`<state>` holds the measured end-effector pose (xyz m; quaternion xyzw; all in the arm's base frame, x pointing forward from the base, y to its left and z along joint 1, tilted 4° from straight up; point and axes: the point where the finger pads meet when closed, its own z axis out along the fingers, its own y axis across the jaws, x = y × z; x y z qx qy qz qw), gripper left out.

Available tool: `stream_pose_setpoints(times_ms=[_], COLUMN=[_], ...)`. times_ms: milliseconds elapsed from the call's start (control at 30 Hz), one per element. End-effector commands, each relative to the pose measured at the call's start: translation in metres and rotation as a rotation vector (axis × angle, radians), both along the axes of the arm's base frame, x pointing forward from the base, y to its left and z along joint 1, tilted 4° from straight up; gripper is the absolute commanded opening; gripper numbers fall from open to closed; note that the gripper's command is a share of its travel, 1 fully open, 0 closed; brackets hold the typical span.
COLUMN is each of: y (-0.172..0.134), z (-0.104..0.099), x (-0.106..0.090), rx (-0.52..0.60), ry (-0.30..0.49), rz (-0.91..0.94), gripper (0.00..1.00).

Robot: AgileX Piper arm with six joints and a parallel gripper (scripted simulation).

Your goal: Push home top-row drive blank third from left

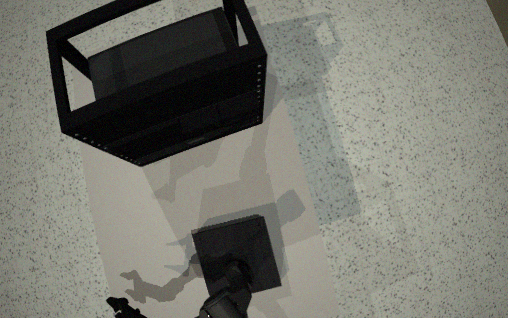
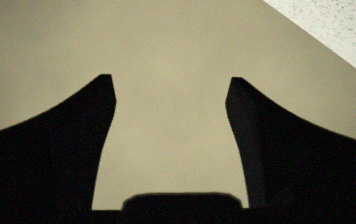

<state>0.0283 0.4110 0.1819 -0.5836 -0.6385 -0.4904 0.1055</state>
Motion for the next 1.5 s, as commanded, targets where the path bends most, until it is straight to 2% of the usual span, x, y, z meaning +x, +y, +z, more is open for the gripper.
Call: stream_pose_setpoints(times_ms=[0, 767, 1133, 1467], y=[0.0, -0.001, -0.004, -0.01], z=[0.001, 0.0, 0.0, -0.001], x=[0.0, 0.005, 0.014, 0.03], rx=[0.001, 0.007, 0.018, 0.039], ry=[0.0, 0.018, 0.049, 0.108], rz=[0.0, -0.024, -0.064, -0.142], gripper=[1.0, 1.0, 1.0, 1.0])
